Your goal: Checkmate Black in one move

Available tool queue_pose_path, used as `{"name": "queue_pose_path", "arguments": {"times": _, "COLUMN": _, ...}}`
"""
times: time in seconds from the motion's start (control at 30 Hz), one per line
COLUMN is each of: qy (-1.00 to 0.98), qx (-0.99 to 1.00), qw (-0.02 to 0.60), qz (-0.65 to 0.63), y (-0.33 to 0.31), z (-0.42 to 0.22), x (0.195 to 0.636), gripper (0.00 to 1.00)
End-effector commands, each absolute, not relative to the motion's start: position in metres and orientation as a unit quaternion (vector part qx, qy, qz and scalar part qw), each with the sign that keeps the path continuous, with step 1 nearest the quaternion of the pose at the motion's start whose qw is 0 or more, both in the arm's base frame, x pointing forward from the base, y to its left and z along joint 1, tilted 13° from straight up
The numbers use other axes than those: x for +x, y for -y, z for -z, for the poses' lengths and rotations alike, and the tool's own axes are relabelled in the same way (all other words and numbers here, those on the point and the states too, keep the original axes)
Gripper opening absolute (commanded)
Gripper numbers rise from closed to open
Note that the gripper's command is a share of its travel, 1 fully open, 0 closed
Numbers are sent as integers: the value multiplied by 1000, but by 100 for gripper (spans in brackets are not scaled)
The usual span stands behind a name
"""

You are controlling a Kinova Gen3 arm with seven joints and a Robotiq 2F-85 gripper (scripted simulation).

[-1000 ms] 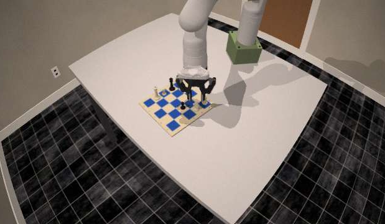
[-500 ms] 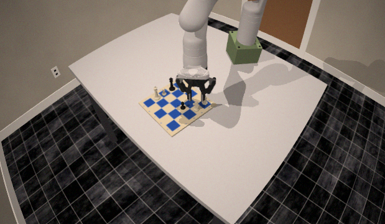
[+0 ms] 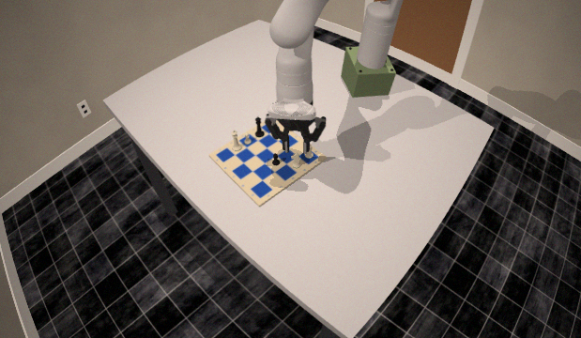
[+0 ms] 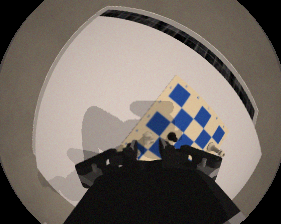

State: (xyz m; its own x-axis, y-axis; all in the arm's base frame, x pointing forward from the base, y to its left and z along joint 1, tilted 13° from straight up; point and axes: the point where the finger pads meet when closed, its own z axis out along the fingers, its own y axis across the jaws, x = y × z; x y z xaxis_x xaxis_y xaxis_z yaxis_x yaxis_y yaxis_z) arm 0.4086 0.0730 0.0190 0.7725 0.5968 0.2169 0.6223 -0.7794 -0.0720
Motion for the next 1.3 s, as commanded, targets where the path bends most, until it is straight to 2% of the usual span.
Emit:
{"name": "queue_pose_path", "arguments": {"times": 0.0, "qy": 325, "qx": -939, "qw": 68, "qz": 91, "y": -72, "z": -18, "x": 408, "gripper": 39}}
{"name": "queue_pose_path", "arguments": {"times": 1.27, "qy": 325, "qx": -939, "qw": 68, "qz": 93, "y": -79, "z": 15, "x": 415, "gripper": 39}}
